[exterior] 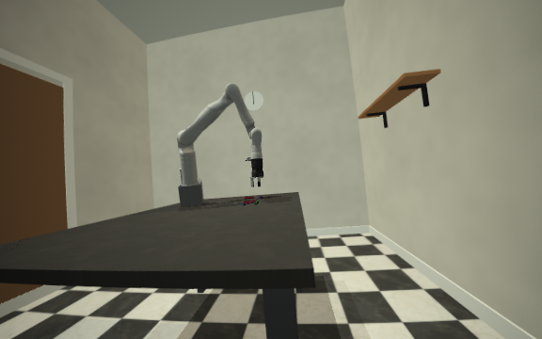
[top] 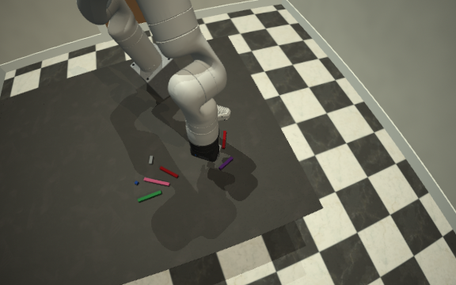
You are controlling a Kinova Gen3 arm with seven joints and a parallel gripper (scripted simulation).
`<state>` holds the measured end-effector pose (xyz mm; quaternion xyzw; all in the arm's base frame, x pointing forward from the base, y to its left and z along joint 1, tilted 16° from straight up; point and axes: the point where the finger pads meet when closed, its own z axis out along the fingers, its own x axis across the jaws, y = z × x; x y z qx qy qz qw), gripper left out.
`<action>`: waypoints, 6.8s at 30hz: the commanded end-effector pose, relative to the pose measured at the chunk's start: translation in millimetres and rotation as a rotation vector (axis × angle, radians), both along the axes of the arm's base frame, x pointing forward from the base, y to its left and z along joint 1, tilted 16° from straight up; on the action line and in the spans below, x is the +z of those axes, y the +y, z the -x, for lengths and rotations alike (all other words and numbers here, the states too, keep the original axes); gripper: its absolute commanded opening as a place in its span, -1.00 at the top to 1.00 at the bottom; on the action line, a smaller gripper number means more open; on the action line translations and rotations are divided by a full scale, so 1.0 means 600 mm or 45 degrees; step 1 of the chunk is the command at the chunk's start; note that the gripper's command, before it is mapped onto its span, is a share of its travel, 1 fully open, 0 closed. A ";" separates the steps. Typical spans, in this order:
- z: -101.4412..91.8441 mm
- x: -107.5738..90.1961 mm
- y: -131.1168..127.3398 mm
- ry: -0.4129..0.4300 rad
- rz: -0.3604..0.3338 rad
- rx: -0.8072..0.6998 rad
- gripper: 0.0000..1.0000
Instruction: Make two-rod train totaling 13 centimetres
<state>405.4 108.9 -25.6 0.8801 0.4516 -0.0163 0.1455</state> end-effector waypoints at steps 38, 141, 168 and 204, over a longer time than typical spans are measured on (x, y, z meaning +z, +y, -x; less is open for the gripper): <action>0.019 0.036 -0.225 0.422 0.159 1.616 -1.00; 0.007 -0.037 -0.258 0.447 0.174 1.747 -0.07; 0.006 -0.044 -0.260 0.447 0.174 1.747 -0.07; 0.005 -0.044 -0.260 0.447 0.174 1.747 -0.07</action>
